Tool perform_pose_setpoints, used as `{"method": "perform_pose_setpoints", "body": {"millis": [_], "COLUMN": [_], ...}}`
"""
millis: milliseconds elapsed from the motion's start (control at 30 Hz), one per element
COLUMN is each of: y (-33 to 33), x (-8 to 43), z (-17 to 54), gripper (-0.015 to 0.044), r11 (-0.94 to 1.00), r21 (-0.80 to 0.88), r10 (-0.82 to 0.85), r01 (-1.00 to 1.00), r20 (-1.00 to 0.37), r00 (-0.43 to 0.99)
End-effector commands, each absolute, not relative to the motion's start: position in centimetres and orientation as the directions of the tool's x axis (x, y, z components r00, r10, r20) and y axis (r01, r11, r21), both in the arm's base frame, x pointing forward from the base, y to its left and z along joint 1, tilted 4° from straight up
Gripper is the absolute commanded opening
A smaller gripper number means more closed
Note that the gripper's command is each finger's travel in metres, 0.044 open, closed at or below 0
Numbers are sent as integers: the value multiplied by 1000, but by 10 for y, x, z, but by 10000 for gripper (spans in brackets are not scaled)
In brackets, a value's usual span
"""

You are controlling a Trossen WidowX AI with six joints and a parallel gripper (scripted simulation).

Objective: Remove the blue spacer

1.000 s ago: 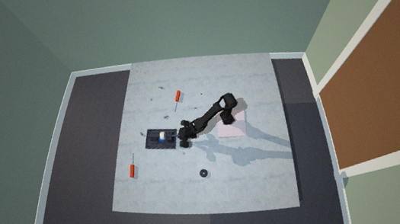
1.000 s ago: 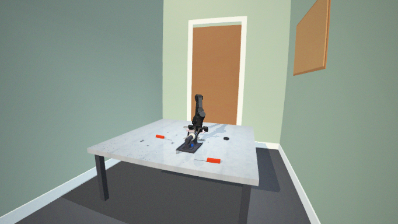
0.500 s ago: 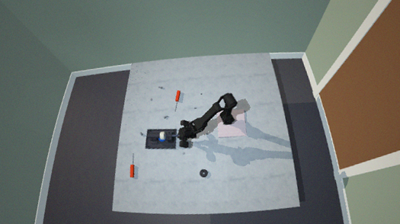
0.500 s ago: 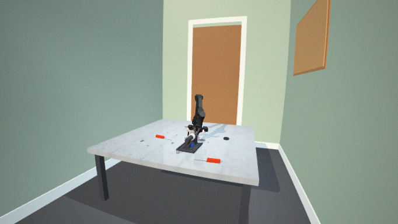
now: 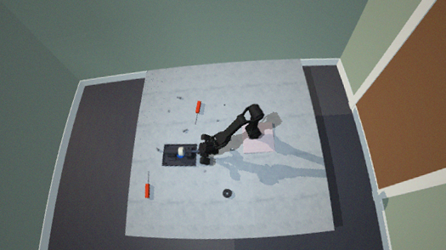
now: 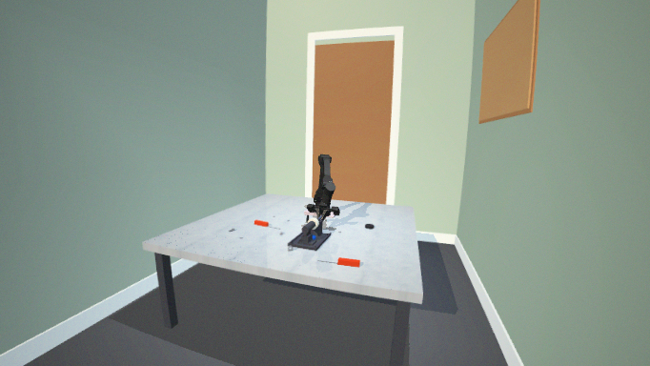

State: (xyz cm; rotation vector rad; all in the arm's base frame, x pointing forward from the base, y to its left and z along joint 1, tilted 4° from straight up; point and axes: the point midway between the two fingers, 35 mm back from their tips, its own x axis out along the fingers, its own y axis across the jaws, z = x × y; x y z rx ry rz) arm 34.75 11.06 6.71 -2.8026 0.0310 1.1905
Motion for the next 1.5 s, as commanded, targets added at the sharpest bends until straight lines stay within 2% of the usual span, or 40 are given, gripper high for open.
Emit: {"method": "perform_pose_setpoints", "body": {"millis": [0,1467], "y": [110,109], "x": [349,359], "z": [68,68], "gripper": [0,0], "r11": [-995,-995], "r21": [-78,-78], "r10": [16,16], "r01": [-57,-57], "r20": [-717,-716], "r00": [697,698]}}
